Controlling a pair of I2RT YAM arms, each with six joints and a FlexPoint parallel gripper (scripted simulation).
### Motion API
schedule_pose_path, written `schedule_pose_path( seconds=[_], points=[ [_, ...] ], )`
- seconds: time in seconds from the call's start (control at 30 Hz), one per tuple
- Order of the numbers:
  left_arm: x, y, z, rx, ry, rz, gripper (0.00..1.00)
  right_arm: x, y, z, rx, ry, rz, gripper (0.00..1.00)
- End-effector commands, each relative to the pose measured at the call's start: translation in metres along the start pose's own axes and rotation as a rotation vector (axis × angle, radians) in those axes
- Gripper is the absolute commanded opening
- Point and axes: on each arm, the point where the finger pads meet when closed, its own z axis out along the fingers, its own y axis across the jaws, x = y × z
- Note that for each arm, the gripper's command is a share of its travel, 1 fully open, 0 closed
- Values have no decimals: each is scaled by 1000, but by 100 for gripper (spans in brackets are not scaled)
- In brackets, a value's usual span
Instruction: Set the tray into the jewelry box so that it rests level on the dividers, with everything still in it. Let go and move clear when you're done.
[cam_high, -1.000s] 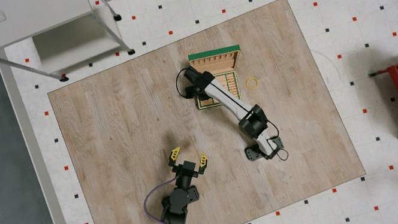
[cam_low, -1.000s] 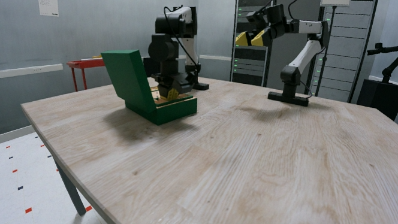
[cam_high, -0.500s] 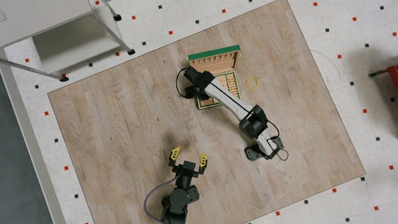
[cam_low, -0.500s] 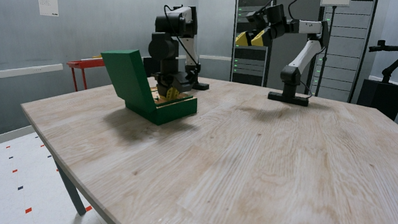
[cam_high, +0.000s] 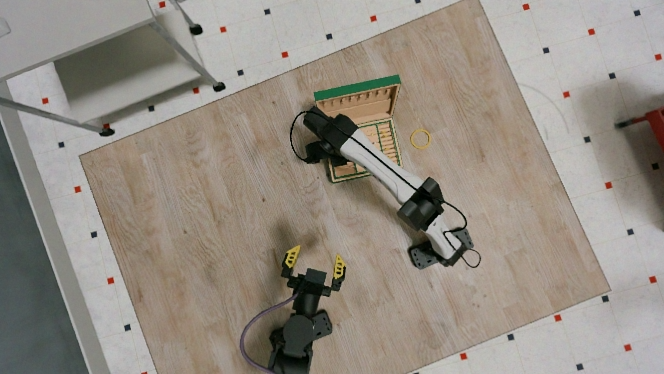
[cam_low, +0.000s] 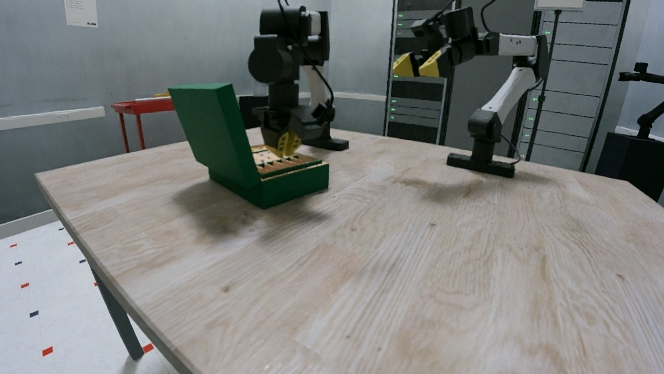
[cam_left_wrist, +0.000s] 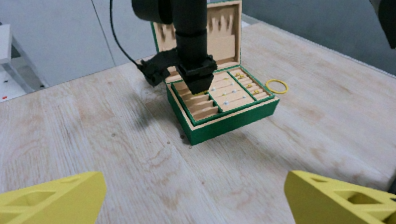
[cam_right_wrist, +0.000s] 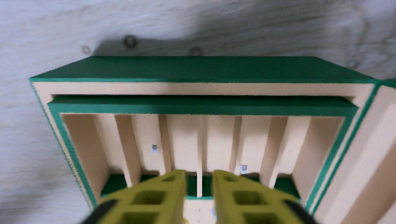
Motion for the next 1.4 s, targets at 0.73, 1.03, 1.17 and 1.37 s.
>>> schedule_pose_path(
  seconds=[0.73, 1.03, 1.17, 1.37],
  points=[
    [-30, -14, -3, 69, -84, 40, 100, 38, 0, -55, 178, -313, 629, 61],
    [-46, -32, -6, 150, -118, 71, 100, 70, 15, -65, 230, -409, 912, 61],
    [-48, -38, -8, 174, -112, 80, 100, 82, 22, -68, 246, -444, 1011, 61],
    [-50, -44, -9, 195, -101, 88, 100, 93, 31, -70, 260, -472, 1091, 61]
  ],
)
